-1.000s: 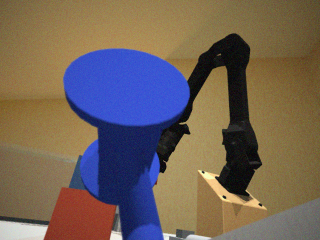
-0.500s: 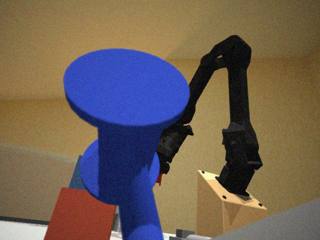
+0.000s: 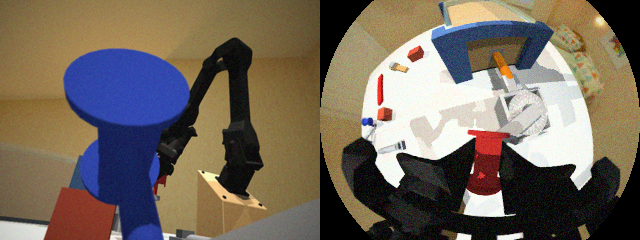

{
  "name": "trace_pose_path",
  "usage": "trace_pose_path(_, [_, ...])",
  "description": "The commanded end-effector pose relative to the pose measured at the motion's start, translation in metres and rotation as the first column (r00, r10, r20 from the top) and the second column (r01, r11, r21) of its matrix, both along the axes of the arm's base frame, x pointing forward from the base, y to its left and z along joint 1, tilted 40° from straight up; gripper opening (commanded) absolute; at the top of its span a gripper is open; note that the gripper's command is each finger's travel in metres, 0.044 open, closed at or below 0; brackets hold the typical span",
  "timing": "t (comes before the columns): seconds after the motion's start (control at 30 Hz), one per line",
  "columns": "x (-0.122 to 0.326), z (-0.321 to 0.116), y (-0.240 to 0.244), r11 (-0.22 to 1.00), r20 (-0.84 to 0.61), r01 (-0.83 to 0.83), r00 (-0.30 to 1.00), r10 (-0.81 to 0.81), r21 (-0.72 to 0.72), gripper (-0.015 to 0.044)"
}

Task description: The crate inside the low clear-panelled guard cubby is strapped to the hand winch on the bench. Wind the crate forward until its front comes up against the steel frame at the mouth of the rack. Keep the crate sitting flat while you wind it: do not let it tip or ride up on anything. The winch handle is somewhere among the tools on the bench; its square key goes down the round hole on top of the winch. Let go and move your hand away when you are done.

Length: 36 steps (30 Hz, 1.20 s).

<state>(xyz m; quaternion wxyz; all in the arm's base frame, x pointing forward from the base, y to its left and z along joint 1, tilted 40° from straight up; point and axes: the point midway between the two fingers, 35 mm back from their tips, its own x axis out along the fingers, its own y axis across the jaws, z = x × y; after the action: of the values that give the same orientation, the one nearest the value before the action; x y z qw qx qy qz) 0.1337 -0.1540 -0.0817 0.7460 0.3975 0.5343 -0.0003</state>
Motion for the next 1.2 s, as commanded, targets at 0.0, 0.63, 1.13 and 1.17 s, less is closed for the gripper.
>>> trace_pose_path(0.0, [-0.012,-0.005,-0.002,1.0,-0.033,-0.001,0.999,0.001,-0.005,0.0])
trace_pose_path(0.63, [-0.004,-0.001,-0.001,1.0,-0.004,0.002,1.0,-0.002,0.0,0.042])
trace_pose_path(1.13, [-0.006,0.051,-0.042,1.0,-0.001,0.004,1.0,-0.004,-0.002,0.044])
trace_pose_path(1.17, [-0.006,0.051,-0.042,1.0,-0.001,0.004,1.0,-0.004,-0.002,0.044])
